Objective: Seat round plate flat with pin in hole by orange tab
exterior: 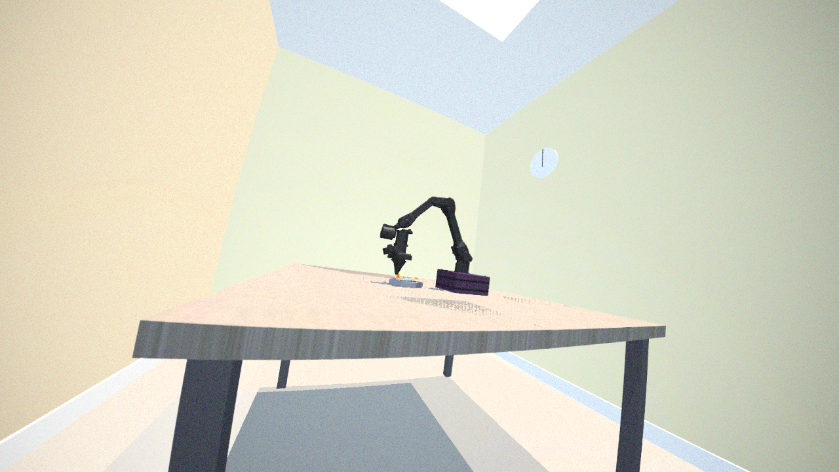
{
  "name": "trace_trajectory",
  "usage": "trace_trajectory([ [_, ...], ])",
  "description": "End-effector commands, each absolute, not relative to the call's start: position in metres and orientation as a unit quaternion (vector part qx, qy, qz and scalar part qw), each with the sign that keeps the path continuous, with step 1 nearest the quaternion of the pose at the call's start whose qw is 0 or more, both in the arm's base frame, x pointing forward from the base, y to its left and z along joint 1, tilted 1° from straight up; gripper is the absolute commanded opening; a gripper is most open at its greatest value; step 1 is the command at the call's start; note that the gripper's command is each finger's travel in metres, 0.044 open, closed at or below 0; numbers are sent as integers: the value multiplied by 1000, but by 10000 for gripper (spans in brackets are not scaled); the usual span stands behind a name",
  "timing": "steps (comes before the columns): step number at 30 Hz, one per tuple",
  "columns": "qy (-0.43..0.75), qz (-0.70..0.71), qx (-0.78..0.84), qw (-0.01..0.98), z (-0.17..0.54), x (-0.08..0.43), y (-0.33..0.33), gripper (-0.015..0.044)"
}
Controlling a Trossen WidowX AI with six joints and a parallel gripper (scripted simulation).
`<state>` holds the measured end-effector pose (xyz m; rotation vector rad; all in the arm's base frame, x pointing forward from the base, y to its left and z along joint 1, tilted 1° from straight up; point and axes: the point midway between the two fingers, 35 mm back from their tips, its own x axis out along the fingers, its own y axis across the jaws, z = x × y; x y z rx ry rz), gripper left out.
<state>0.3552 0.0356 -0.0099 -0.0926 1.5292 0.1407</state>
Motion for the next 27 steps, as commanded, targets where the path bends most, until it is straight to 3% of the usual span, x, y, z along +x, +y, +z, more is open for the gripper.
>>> trace_trajectory([
  [1,696,60,-44,714,-13,350,29,0],
  [27,697,59,-44,714,-12,335,10,0],
])
